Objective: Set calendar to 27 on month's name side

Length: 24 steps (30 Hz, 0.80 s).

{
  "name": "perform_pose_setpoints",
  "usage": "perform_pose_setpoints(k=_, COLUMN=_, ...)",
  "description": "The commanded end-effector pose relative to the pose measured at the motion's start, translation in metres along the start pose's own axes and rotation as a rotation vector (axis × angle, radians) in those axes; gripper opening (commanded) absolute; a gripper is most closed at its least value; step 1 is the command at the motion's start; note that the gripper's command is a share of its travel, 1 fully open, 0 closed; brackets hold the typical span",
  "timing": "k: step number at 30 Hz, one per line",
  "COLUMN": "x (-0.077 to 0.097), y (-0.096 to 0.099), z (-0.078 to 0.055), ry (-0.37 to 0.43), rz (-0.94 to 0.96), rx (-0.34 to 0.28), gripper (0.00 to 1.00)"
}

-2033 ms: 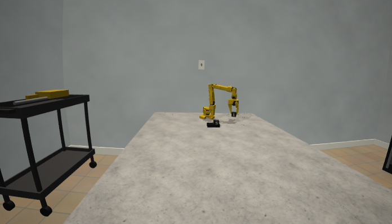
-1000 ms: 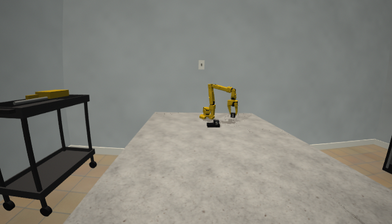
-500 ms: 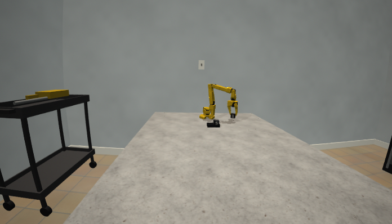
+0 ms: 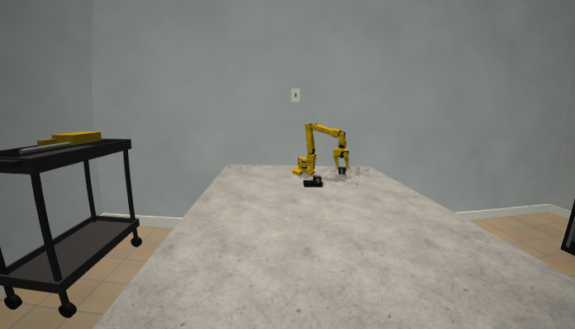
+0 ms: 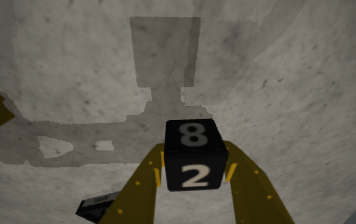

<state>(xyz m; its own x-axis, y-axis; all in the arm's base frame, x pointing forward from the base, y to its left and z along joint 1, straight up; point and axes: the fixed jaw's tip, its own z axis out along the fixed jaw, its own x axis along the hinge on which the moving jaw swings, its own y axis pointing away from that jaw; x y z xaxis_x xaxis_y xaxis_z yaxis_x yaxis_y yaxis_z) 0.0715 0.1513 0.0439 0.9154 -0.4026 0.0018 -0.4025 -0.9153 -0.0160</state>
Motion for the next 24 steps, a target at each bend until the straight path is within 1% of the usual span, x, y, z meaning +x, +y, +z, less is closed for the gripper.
perform_pose_setpoints(k=1, x=-0.0015, y=-0.0038, z=-0.0011, ry=-0.001, rz=-0.007, rx=0.031, gripper=0.0)
perform_pose_setpoints(k=10, x=-0.0015, y=-0.0038, z=0.0, ry=-0.001, rz=-0.007, rx=0.031, gripper=0.0)
perform_pose_setpoints(k=18, x=-0.0015, y=-0.0039, z=0.0049, ry=-0.001, rz=-0.007, rx=0.031, gripper=0.0)
perform_pose_setpoints(k=24, x=-0.0015, y=-0.0039, z=0.0057, ry=-0.001, rz=-0.007, rx=0.031, gripper=0.0)
